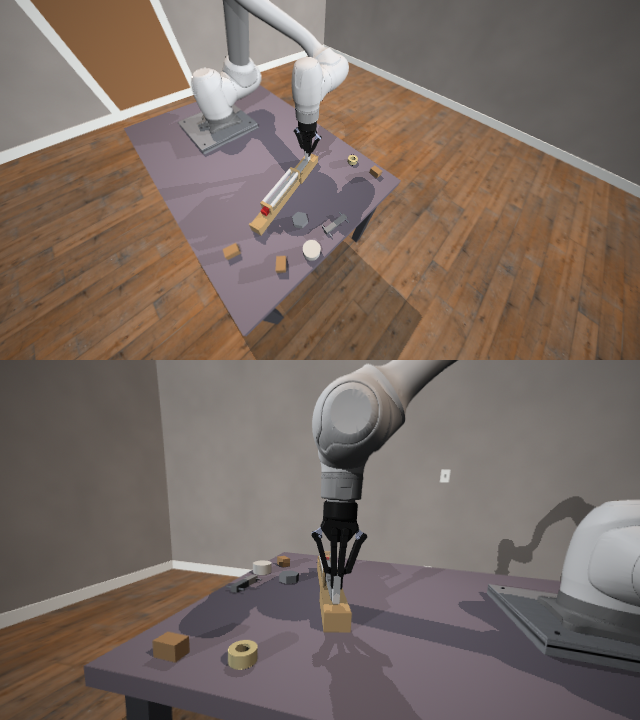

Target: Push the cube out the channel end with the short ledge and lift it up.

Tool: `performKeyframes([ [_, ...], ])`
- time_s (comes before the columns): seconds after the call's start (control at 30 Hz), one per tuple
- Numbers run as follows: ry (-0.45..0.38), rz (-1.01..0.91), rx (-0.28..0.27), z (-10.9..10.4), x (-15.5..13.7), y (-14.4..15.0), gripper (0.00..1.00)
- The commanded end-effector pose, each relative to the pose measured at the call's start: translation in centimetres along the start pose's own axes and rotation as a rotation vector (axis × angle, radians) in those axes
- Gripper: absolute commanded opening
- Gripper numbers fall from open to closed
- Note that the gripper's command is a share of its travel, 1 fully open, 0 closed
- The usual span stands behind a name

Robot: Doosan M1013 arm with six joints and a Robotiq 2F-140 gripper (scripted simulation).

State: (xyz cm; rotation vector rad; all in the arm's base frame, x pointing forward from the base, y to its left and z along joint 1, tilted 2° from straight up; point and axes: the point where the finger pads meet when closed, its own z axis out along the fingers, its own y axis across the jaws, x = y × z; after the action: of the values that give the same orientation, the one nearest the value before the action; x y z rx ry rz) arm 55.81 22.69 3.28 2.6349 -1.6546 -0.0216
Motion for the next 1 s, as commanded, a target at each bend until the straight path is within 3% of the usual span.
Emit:
performKeyframes([
  [0.0, 0.000, 0.000, 0.000, 0.0, 0.3, 0.0, 0.00],
  [0.97, 0.000, 0.000, 0.000, 0.0, 2.8, 0.0, 0.00],
])
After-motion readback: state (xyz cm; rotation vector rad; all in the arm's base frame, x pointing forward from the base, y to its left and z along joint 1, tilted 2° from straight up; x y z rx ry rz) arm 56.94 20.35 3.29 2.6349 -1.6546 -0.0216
